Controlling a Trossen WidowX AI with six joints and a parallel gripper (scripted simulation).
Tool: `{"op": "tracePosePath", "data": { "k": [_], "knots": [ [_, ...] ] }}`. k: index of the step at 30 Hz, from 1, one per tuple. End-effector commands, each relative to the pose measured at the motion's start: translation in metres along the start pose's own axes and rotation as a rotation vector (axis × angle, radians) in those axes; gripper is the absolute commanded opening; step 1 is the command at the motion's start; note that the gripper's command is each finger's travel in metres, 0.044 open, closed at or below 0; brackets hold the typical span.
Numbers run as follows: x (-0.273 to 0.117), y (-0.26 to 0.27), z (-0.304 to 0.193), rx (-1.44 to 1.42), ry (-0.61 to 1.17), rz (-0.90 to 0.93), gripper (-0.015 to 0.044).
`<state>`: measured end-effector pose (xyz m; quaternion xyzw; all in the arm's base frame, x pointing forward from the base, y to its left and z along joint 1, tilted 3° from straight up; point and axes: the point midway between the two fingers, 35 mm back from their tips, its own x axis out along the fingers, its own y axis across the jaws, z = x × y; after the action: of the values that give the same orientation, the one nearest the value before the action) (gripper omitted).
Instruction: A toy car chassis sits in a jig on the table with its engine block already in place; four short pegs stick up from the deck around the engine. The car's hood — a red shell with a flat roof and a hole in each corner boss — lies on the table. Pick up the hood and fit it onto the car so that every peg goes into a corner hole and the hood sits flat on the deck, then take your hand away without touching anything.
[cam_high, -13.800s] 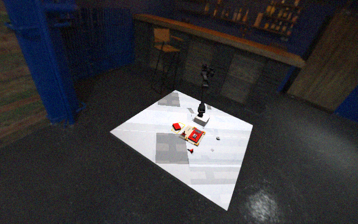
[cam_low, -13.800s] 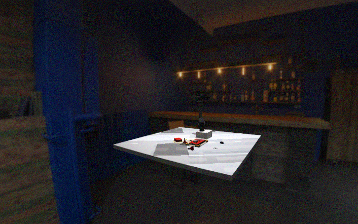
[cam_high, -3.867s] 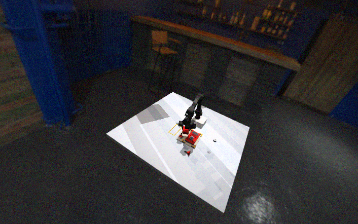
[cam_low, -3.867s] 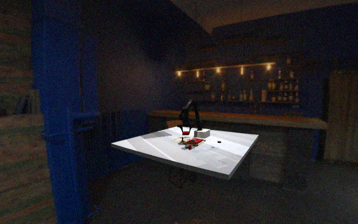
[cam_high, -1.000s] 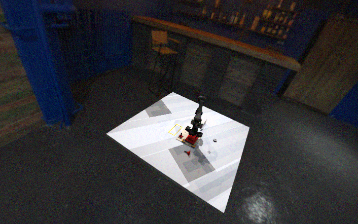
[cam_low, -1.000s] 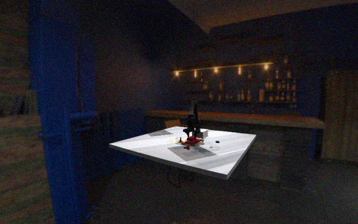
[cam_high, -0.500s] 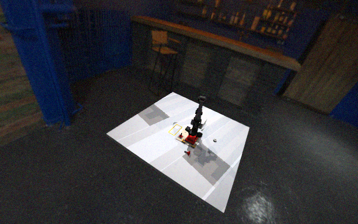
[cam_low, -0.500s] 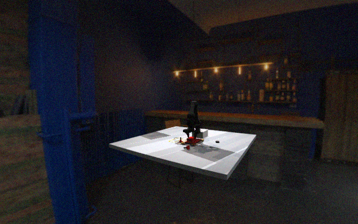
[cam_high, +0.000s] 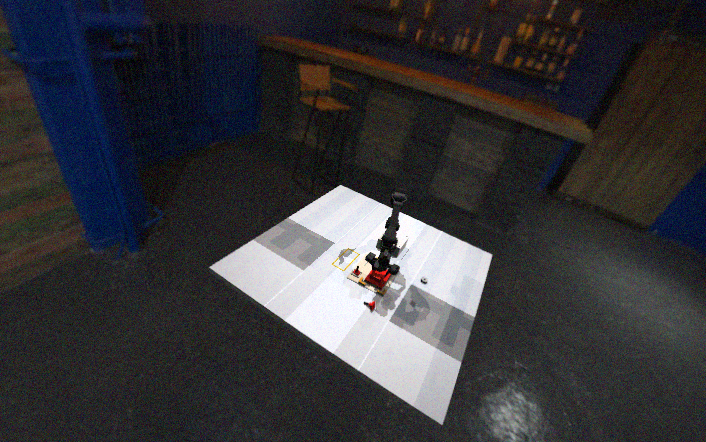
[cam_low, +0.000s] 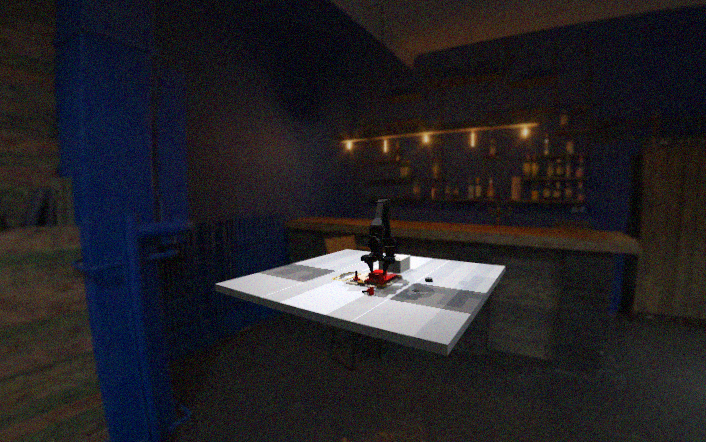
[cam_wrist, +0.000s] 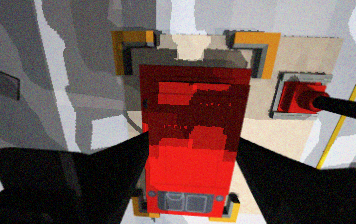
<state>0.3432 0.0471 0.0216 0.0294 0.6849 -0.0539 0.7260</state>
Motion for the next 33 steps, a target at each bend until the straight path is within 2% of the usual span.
{"op": "tracePosePath", "data": {
  "k": [1,33],
  "knots": [
    [-0.005,0.0004,0.0013,0.0,-0.007,0.002,0.0],
    [-0.0035,-0.0004,-0.0002,-0.001,-0.014,-0.002,0.0]
  ]
}}
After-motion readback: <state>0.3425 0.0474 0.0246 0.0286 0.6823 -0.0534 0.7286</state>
